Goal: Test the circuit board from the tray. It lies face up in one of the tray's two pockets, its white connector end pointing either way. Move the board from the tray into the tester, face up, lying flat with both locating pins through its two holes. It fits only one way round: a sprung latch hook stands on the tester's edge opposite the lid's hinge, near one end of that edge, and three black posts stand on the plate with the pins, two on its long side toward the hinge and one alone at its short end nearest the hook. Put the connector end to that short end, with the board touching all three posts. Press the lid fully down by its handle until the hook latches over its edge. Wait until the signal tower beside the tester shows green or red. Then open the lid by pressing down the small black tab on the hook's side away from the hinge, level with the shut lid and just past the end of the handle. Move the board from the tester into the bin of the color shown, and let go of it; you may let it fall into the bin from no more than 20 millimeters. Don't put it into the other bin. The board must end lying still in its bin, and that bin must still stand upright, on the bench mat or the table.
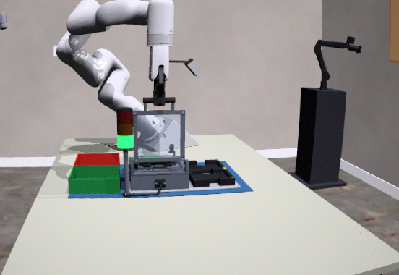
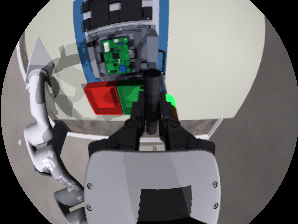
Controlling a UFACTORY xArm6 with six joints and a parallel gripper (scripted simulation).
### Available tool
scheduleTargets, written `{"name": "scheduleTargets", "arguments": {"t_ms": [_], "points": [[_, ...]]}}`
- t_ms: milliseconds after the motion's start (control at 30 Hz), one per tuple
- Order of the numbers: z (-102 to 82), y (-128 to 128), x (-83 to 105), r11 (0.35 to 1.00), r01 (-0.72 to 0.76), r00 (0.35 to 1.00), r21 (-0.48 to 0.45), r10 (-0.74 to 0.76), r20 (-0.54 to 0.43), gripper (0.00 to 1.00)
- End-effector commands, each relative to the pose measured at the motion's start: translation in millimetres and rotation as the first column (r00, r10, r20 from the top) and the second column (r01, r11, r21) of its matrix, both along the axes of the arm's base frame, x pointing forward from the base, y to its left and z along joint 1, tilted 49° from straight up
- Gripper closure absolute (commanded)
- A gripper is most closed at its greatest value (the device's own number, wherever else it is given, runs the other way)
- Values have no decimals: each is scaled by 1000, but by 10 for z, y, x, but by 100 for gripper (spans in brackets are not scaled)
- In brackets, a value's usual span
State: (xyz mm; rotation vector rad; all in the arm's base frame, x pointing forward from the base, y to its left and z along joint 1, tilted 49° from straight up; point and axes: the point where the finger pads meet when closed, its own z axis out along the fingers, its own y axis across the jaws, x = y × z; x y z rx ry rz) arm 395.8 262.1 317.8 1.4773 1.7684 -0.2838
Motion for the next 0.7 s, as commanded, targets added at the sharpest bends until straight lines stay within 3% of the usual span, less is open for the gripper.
{"name": "scheduleTargets", "arguments": {"t_ms": [0,667], "points": [[35,41,79,1000,-1,1000,2,1,0,100],[89,94,283,1000,-1,1000,2,1,0,100]]}}
